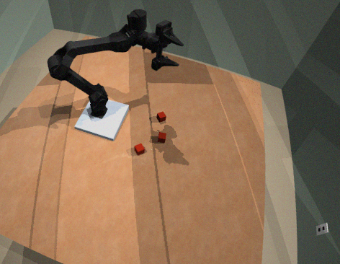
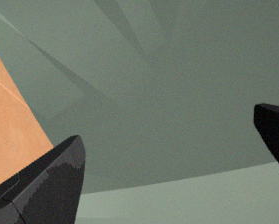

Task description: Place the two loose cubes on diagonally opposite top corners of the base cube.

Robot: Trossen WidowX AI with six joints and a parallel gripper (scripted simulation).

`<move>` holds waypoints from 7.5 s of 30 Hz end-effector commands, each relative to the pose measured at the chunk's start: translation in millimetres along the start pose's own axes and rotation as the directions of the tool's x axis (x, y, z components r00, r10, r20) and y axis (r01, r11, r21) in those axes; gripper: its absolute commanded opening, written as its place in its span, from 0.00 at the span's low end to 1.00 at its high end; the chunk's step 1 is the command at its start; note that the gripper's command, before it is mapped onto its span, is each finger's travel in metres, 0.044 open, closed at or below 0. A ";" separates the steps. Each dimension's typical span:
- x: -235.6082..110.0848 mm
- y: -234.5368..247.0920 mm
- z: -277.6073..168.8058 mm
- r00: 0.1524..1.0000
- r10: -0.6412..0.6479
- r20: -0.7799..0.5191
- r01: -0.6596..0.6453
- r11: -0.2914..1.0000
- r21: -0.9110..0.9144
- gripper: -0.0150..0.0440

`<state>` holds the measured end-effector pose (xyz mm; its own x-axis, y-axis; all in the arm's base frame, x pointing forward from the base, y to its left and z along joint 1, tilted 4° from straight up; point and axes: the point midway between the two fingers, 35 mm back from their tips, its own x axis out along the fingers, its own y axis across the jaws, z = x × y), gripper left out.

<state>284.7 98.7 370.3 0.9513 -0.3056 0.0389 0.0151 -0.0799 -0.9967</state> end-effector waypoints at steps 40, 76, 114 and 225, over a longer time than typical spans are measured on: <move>95.1 178.2 -20.7 0.589 0.808 -0.016 -0.022 0.035 0.999 0.70; 66.3 291.1 -74.2 0.003 1.000 0.011 0.893 -0.008 0.451 0.70; 65.3 349.8 -73.9 0.003 1.000 0.011 0.893 -0.008 0.451 0.57; -23.0 299.5 18.5 -0.004 1.000 0.019 -0.304 -0.019 0.952 0.43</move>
<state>272.7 99.1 75.8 0.0188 -0.0647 -0.9977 0.0111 0.9979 -0.0645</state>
